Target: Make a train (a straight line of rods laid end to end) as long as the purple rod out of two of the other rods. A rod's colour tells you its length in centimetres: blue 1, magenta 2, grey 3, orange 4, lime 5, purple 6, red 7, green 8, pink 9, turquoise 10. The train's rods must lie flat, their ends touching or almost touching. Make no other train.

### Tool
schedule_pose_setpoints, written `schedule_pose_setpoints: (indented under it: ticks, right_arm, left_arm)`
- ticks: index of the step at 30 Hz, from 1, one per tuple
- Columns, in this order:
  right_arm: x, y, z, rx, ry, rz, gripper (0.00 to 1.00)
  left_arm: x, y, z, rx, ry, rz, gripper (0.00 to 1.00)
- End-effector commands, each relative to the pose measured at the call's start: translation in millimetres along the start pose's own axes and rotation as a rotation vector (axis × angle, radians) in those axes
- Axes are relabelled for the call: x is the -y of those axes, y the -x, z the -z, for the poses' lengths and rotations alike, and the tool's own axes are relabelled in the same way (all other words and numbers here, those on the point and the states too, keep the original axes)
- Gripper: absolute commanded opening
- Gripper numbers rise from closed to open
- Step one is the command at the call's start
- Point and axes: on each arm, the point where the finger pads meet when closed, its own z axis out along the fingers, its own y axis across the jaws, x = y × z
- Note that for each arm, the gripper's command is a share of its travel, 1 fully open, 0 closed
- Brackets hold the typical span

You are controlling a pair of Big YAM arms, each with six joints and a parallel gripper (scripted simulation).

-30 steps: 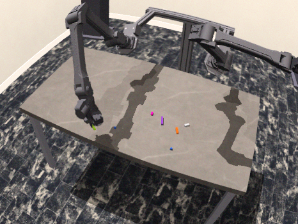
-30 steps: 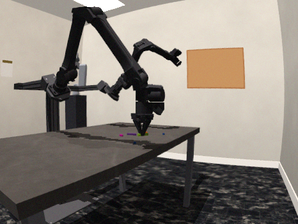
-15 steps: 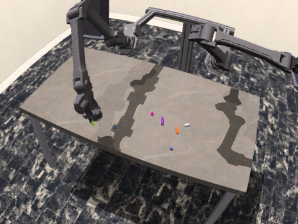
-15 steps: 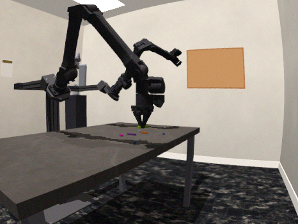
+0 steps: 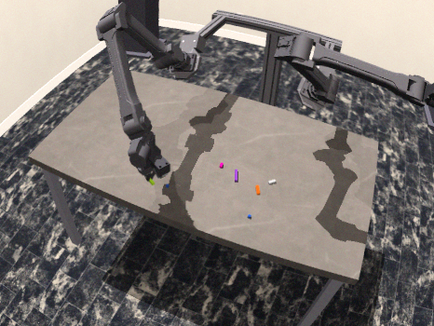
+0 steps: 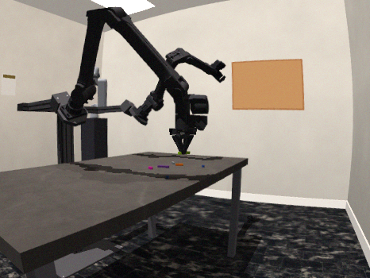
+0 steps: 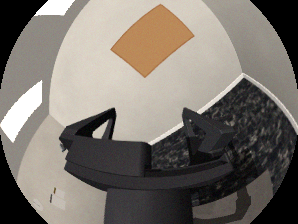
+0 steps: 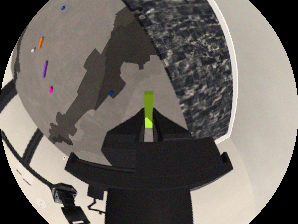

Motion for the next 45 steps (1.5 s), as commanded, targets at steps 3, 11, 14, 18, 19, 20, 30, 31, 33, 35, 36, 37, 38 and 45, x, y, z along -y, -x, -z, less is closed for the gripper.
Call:
schedule_pose_setpoints:
  ticks: [3,11,14,18,19,20,30,31,33,35,36,37,38,45]
  right_arm:
    - [-53,79,-1,0.022,0.025,0.062,0.04]
    - [-129,176,5,0.027,0.026,0.180,0.04]
    - [-160,216,8,0.029,0.026,0.228,0.04]
    - [-203,269,12,0.032,0.025,0.293,0.04]
    - [-213,282,14,0.033,0.025,0.310,0.04]
    - [-224,294,15,0.034,0.024,0.325,0.04]
    - [-236,322,0,0.009,0.025,0.346,0.04]
    - [-222,331,26,0.047,0.012,0.326,0.04]
    - [-224,332,28,0.051,0.012,0.329,0.04]
    - [-229,329,19,0.038,0.017,0.335,0.04]
    - [-238,328,10,0.030,0.021,0.344,0.04]
    - [-242,328,7,0.026,0.023,0.349,0.04]
    - [-245,324,5,0.020,0.026,0.355,0.04]
    - [-247,318,4,0.012,0.029,0.362,0.04]
  left_arm:
    - [-4,8,6,0.023,0.005,0.006,1.00]
    - [-4,8,6,0.023,0.005,0.006,1.00]
    - [-4,8,6,0.023,0.005,0.006,1.00]
    - [-4,8,6,0.023,0.005,0.006,1.00]
    - [-4,8,6,0.023,0.005,0.006,1.00]
    - [-4,8,6,0.023,0.005,0.006,1.00]
    - [-4,8,6,0.023,0.005,0.006,1.00]
    - [-4,8,6,0.023,0.005,0.006,1.00]
    - [-4,8,6,0.023,0.005,0.006,1.00]
    - [-4,8,6,0.023,0.005,0.006,1.00]
    - [-4,8,6,0.023,0.005,0.006,1.00]
    - [-4,8,6,0.023,0.005,0.006,1.00]
    - [-4,8,6,0.023,0.005,0.006,1.00]
    - [-4,8,6,0.023,0.005,0.006,1.00]
